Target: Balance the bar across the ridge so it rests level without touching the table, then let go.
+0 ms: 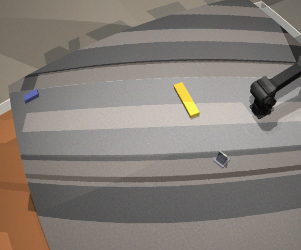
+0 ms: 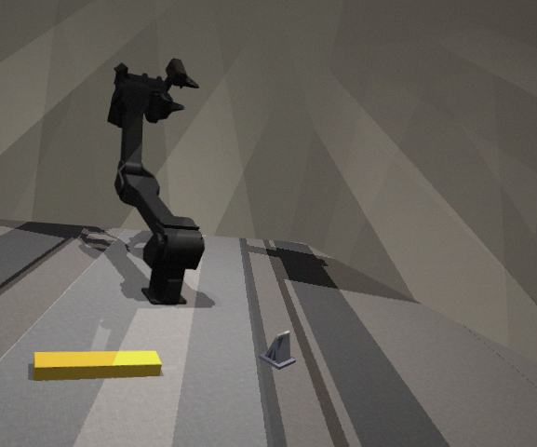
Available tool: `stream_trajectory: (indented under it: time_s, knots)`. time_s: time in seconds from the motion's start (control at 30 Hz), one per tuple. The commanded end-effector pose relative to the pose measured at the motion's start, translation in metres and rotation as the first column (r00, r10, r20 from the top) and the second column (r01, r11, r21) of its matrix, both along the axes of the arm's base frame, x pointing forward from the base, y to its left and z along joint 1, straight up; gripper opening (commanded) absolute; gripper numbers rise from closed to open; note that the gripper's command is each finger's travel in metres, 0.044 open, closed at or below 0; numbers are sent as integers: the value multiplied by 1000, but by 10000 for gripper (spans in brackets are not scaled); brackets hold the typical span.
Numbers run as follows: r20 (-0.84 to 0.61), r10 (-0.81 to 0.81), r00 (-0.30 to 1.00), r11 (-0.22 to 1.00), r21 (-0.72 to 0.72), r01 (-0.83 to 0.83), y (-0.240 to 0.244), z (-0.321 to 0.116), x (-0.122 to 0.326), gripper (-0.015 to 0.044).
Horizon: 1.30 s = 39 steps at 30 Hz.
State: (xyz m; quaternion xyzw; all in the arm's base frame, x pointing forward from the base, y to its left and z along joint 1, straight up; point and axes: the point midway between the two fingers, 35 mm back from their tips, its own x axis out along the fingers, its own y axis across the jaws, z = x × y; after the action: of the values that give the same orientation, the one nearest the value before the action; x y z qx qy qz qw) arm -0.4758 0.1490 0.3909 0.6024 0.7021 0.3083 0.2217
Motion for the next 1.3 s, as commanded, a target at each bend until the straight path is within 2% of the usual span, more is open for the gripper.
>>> stream_trajectory:
  time_s: [0.0,0.07,0.1,0.3,0.6,0.73,1.0,1.27]
  knots:
    - [-6,1,1000,1000,1,-1,1,2,1,374]
    - [-54,8,998,1000,12,-7,8,17,10,321]
    - [-91,13,996,1000,21,-11,13,28,16,315]
    - [-295,46,954,995,102,-17,36,96,66,315]
    - [-572,157,805,961,275,7,31,192,162,315]
    - [-623,218,751,939,344,13,32,210,182,315]
    - [-740,282,611,863,474,177,15,265,291,315]
    - [-818,337,466,747,534,397,-18,292,411,315]
